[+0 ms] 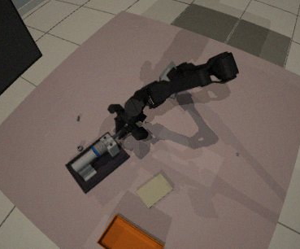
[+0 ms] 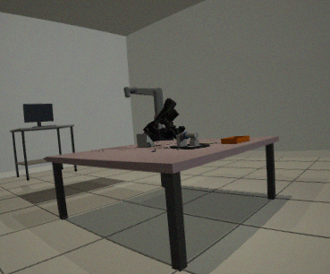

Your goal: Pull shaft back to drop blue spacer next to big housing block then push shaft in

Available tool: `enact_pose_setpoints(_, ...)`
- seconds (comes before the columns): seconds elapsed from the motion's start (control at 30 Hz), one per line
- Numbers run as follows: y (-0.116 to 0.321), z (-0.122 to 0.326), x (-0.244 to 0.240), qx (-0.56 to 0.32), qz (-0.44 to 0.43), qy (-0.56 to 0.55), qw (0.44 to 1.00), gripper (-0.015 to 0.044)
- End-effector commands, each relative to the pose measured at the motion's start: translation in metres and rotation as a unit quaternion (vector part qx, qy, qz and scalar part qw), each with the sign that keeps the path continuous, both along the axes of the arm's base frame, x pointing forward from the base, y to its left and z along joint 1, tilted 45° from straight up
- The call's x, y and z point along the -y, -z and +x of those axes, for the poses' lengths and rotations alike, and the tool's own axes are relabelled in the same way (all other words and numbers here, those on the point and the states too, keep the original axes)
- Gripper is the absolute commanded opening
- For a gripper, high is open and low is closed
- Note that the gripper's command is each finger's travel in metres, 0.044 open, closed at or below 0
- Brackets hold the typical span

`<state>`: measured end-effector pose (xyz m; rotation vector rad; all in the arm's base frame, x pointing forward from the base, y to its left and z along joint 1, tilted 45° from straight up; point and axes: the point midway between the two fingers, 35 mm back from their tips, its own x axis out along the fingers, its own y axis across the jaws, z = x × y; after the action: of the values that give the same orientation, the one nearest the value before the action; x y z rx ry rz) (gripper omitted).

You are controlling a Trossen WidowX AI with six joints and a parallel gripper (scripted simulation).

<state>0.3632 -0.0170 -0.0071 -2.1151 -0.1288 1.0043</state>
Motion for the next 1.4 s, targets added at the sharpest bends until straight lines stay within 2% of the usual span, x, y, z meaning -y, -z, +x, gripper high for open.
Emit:
enact_pose_setpoints(0.0, -0.0009, -0.0028, -0.0007, 0.000, 0.002, 0.000, 1.000, 0.0000)
enact_pose_setpoints(1.37, -0.0014, -0.0065, -0.0013, 0.000, 0.002, 0.000, 1.000, 0.0000)
